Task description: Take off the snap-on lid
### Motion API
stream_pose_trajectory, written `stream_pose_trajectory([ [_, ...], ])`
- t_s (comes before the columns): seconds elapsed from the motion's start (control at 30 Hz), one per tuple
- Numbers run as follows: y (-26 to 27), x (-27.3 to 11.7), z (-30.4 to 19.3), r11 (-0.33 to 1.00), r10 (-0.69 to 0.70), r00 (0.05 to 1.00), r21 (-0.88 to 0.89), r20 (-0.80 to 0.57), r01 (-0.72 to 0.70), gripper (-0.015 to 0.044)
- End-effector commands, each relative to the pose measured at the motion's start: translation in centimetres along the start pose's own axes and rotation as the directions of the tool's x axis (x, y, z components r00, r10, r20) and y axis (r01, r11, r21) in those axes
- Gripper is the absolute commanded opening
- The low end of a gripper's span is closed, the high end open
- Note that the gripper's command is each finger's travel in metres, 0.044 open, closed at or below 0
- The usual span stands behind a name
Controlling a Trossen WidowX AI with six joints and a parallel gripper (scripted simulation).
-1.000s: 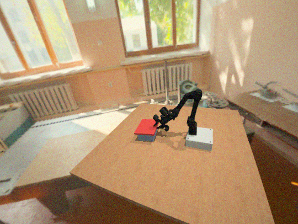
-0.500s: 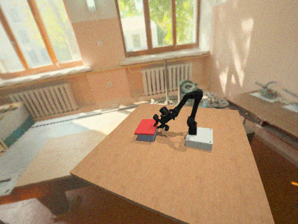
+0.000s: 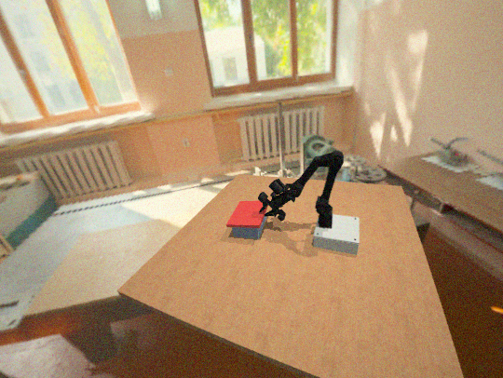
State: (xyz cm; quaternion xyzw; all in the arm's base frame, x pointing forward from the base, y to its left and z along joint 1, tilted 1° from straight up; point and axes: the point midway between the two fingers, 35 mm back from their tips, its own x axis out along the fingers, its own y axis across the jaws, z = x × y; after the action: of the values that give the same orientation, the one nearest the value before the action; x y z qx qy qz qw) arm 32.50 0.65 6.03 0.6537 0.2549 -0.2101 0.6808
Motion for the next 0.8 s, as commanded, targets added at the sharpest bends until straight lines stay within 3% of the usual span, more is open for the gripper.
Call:
stream_pose_trajectory([
  [0.0, 0.07, -0.06, 0.0, 1.0, 0.0, 1.0, 0.0, 0.0, 0.0, 0.0],
  [0.77, 0.44, -0.08, 0.02, 1.0, 0.002, 1.0, 0.0, 0.0, -0.002, 0.0],
])
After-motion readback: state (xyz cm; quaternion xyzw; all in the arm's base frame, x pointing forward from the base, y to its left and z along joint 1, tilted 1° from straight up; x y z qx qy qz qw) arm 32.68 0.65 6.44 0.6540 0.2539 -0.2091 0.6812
